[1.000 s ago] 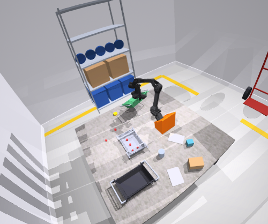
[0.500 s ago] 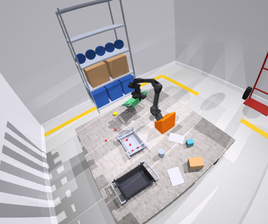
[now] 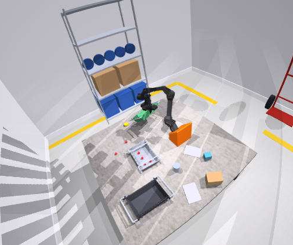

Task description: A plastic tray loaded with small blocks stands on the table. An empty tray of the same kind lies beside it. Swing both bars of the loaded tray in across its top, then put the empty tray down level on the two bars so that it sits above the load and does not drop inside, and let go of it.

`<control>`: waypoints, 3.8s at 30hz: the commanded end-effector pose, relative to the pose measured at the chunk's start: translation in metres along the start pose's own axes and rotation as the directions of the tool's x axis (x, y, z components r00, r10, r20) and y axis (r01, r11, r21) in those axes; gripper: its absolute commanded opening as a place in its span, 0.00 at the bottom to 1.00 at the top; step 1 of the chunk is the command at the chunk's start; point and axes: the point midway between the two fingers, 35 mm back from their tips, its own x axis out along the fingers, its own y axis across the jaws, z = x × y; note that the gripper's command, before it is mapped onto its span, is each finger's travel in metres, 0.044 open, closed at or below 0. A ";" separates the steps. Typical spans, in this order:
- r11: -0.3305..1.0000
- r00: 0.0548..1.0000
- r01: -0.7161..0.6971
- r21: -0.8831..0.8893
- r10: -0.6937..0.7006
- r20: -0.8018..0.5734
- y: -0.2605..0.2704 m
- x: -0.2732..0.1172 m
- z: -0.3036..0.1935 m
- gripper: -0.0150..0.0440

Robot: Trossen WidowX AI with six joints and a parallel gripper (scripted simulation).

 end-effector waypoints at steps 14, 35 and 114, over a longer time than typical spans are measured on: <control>0.991 0.997 -0.056 -0.124 0.062 0.044 -0.016 0.016 0.046 0.25; 0.942 0.988 -0.124 -0.313 0.146 0.049 -0.013 0.034 0.119 0.25; 0.441 0.998 -0.035 -0.897 -0.027 -0.052 0.200 0.017 0.350 0.25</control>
